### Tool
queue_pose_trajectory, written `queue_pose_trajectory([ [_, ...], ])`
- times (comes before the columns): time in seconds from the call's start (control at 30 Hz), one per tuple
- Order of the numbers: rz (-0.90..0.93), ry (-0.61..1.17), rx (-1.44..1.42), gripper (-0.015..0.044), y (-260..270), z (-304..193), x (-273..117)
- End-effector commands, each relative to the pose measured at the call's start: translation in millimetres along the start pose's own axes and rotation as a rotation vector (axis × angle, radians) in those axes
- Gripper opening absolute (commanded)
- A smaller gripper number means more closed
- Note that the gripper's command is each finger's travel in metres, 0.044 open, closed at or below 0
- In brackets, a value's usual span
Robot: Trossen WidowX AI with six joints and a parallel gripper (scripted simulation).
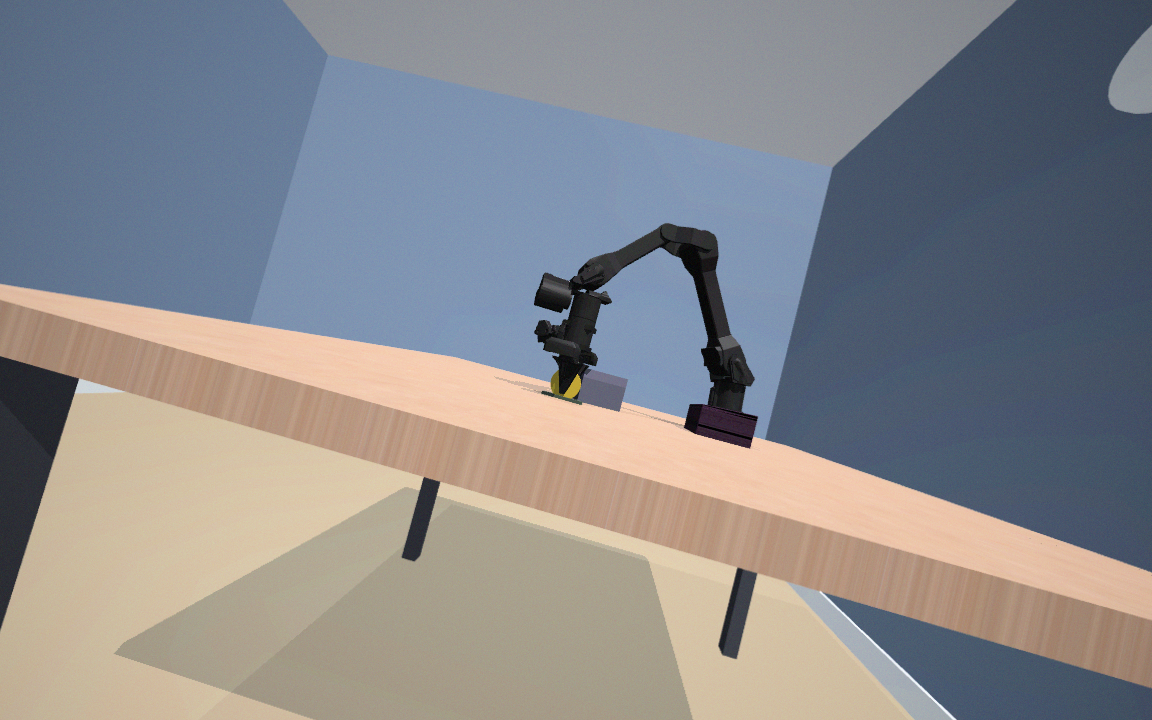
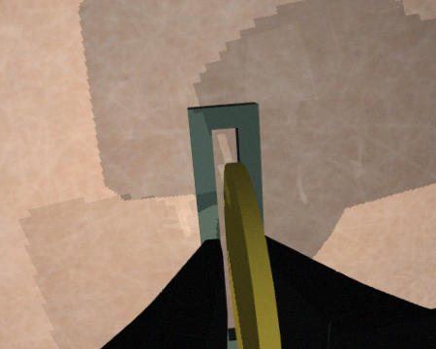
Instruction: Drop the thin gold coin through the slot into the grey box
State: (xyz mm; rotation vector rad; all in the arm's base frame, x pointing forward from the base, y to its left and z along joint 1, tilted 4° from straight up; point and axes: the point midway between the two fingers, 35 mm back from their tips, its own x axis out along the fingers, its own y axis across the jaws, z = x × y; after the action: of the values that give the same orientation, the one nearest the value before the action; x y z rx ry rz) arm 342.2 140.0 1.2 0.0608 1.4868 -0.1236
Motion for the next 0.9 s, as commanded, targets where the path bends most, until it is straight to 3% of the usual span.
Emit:
queue_pose_trajectory([
  [0.0,0.002,0.003,-0.003,0.0,0,-1,1],
  [0.3,0.002,0.003,-0.003,0.0,0,-1,0],
  [0.87,0.003,-0.001,0.001,0.0,2,3,-42],
])
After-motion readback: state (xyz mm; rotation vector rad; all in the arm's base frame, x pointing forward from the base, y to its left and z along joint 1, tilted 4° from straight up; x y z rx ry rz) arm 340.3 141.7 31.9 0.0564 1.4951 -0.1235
